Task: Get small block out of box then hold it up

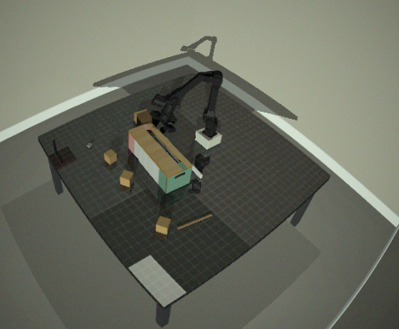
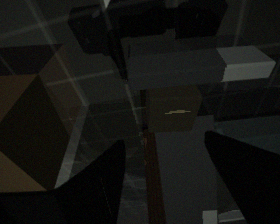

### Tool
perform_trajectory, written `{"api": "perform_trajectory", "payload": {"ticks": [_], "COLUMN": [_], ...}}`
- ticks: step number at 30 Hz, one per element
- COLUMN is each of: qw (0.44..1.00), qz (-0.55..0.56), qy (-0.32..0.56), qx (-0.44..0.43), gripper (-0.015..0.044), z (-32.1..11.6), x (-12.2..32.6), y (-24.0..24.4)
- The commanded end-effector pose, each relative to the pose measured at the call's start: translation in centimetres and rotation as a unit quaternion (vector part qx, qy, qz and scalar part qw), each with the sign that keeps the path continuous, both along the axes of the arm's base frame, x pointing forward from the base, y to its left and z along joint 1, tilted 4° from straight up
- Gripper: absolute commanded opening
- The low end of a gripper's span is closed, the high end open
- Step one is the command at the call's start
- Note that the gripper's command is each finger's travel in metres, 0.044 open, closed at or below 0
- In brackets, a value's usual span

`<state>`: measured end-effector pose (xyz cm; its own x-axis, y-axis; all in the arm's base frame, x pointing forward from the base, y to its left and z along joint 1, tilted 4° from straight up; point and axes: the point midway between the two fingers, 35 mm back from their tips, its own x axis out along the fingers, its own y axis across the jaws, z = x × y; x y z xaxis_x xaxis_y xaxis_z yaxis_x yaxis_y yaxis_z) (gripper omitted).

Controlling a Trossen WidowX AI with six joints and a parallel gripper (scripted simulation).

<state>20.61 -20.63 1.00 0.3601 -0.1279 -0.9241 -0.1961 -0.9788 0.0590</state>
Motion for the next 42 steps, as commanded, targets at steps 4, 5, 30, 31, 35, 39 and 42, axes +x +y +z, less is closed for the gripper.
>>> {"api": "perform_trajectory", "payload": {"ticks": [4, 5, 30, 31, 35, 39, 42], "qw": [1.0, 1.0, 1.0, 1.0, 1.0, 1.0, 1.0], "qz": [0.003, 0.003, 0.02, 0.021, 0.012, 0.004, 0.001], "qy": [0.004, 0.004, 0.006, 0.006, 0.004, 0.002, 0.001], "qx": [0.006, 0.006, -0.012, -0.013, -0.006, 0.001, 0.004], "gripper": [0.0285, 0.0285, 0.0015, 0.0, 0.0, 0.0, 0.0], "z": [-1.5, -1.7, -2.6, -2.1, 0.1, 2.5, 3.3], "x": [-0.2, -0.2, -0.3, -0.3, 0.0, 0.1, 0.1], "y": [0.3, 0.4, -0.2, -0.3, -0.1, 0.3, 0.5]}}
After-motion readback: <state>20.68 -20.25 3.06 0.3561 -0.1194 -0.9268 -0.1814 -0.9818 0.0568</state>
